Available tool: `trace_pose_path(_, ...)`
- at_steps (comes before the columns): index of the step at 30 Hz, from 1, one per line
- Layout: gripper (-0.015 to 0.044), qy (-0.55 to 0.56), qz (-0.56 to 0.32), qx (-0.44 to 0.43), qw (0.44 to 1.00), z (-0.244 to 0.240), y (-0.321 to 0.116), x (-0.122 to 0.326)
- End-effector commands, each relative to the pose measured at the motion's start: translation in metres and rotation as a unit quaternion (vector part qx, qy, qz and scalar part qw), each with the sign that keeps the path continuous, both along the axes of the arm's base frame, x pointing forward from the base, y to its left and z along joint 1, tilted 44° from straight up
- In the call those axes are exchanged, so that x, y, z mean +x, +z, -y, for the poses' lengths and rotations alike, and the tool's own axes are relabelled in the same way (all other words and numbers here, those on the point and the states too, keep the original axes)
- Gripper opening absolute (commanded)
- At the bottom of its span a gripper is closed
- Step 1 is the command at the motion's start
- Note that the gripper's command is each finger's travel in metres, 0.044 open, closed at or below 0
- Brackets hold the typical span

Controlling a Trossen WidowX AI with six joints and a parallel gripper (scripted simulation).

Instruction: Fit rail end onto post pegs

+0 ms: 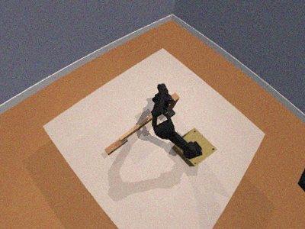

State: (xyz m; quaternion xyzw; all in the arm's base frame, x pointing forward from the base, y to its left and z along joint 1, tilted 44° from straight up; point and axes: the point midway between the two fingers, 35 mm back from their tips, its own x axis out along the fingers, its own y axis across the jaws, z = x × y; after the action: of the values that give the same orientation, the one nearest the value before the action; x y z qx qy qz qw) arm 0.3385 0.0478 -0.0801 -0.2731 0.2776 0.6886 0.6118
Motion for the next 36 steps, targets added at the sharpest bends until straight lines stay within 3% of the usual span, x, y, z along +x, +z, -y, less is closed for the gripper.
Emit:
trace_pose_path(1, 0.0079, 0.0, 0.0, 0.0, 1.0, 0.0, 0.0, 0.0)
trace_pose_path(15, 0.044, 0.0, 0.0, 0.0, 1.0, 0.0, 0.0, 0.0)
trace_pose_path(20, 0.044, 0.0, 0.0, -0.001, 1.0, 0.0, 0.003, 0.0)
trace_pose_path(25, 0.044, -0.004, 0.005, -0.003, 1.0, -0.001, 0.043, 0.001)
trace_pose_path(36, 0.044, -0.004, 0.005, -0.003, 1.0, -0.001, 0.043, 0.001)
